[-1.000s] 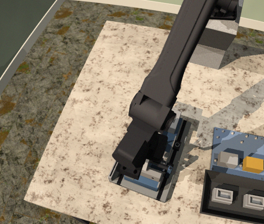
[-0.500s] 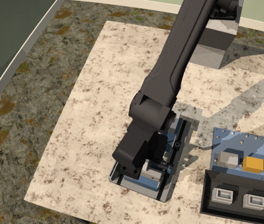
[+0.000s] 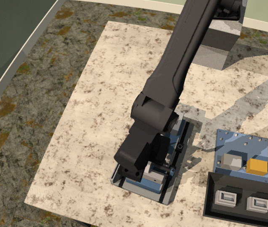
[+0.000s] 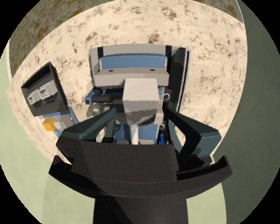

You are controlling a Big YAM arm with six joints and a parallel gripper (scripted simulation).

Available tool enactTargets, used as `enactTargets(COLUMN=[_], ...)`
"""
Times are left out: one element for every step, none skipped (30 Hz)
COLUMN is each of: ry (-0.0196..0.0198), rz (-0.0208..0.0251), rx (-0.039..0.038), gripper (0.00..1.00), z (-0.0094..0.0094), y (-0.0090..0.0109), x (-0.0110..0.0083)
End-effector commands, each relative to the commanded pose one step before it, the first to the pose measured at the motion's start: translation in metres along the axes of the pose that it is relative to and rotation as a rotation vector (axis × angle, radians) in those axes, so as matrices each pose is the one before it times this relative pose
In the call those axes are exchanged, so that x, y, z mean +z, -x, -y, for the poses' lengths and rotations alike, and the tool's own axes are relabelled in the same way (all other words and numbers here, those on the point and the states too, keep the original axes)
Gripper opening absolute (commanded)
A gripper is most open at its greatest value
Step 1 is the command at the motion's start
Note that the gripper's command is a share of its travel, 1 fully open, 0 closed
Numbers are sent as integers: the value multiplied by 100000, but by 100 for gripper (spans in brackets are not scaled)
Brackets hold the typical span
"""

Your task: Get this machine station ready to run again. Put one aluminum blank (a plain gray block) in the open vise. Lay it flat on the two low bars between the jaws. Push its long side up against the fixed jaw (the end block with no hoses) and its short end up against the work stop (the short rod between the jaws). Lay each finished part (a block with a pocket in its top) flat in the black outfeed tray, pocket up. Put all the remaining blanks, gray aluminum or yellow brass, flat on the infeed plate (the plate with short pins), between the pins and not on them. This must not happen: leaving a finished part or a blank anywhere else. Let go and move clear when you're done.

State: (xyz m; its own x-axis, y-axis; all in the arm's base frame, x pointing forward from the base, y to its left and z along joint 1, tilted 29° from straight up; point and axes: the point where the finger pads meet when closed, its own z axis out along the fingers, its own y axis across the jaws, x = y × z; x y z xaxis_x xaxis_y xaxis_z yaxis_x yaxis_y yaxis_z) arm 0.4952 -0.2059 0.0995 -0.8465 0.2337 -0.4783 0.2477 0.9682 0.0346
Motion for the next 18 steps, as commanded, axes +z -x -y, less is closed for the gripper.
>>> enactTargets(ry=[-636,0,1,2,3,4,5,0,0,6,7,7,4,3,2,1,1,1], rz=[3655,-3,-8,-17,-27,-39,-51,0,0,-62,-71,-70,-52,-39,-30,-24,-21,-17], rx=[394,1,2,3,5,7,9,0,0,11,13,13,11,10,8,7,6,5], gripper=[64,64,64,64,64,64,64,64,64,64,64,64,64,64,64,64,64,64], z=[-306,0,0,0,-1,-1,-1,0,0,-2,-2,-1,-1,0,0,1,0,0], y=[1290,-4,-9,-18,-28,-38,-48,0,0,-57,-63,-63,-51,-42,-33,-27,-22,-18], x=[-1479,1,3,5,8,12,16,0,0,19,22,22,19,16,13,11,10,8])
